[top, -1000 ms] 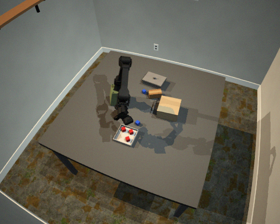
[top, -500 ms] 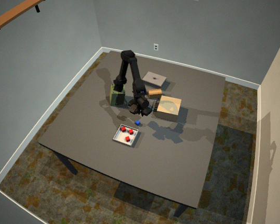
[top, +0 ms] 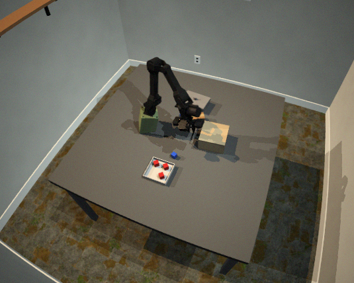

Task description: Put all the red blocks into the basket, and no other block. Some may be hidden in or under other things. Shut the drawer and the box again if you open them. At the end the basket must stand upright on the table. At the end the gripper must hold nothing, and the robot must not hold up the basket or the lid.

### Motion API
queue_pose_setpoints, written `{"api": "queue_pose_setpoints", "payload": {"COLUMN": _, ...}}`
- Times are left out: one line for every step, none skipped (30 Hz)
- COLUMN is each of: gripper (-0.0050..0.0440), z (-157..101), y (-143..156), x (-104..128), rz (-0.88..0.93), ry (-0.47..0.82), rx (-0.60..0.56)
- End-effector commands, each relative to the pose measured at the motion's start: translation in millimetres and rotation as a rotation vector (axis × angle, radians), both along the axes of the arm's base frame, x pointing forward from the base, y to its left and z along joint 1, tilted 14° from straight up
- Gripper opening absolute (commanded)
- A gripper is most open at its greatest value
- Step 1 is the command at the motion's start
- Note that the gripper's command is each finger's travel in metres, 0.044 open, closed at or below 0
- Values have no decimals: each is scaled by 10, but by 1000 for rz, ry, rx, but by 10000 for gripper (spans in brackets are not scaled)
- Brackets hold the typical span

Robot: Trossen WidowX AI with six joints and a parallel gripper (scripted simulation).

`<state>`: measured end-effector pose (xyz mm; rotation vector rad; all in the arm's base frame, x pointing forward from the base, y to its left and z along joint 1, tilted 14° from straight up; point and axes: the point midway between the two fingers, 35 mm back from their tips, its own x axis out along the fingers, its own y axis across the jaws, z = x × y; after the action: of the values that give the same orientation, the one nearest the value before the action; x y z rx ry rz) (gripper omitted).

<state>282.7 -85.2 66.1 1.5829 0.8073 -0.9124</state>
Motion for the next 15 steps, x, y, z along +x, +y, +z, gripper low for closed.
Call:
{"api": "queue_pose_setpoints", "payload": {"gripper": 148, "z": 24, "y": 190, "x": 4, "rz": 57, "ry": -52, "rx": -14}}
{"api": "queue_pose_setpoints", "payload": {"gripper": 148, "z": 33, "y": 289, "x": 7, "rz": 112, "ry": -90, "rx": -18}}
{"api": "queue_pose_setpoints", "payload": {"gripper": 148, "z": 41, "y": 389, "x": 10, "rz": 114, "ry": -91, "rx": -18}}
{"api": "queue_pose_setpoints", "payload": {"gripper": 148, "z": 50, "y": 488, "x": 12, "rz": 114, "ry": -91, "rx": -18}}
{"api": "queue_pose_setpoints", "payload": {"gripper": 148, "z": 54, "y": 529, "x": 14, "rz": 114, "ry": -91, "rx": -18}}
{"api": "queue_pose_setpoints", "payload": {"gripper": 148, "z": 54, "y": 529, "x": 14, "rz": 114, "ry": -91, "rx": -18}}
{"api": "queue_pose_setpoints", "payload": {"gripper": 148, "z": 54, "y": 529, "x": 14, "rz": 114, "ry": -91, "rx": -18}}
{"api": "queue_pose_setpoints", "payload": {"gripper": 148, "z": 54, "y": 529, "x": 14, "rz": 114, "ry": -91, "rx": -18}}
{"api": "queue_pose_setpoints", "payload": {"gripper": 148, "z": 54, "y": 529, "x": 14, "rz": 114, "ry": -91, "rx": -18}}
{"api": "queue_pose_setpoints", "payload": {"gripper": 148, "z": 54, "y": 529, "x": 14, "rz": 114, "ry": -91, "rx": -18}}
{"api": "queue_pose_setpoints", "payload": {"gripper": 148, "z": 54, "y": 529, "x": 14, "rz": 114, "ry": -91, "rx": -18}}
{"api": "queue_pose_setpoints", "payload": {"gripper": 148, "z": 54, "y": 529, "x": 14, "rz": 114, "ry": -91, "rx": -18}}
{"api": "queue_pose_setpoints", "payload": {"gripper": 148, "z": 32, "y": 531, "x": 28, "rz": 114, "ry": -91, "rx": -18}}
{"api": "queue_pose_setpoints", "payload": {"gripper": 148, "z": 9, "y": 534, "x": 43, "rz": 114, "ry": -91, "rx": -18}}
{"api": "queue_pose_setpoints", "payload": {"gripper": 148, "z": -13, "y": 536, "x": 57, "rz": 114, "ry": -91, "rx": -18}}
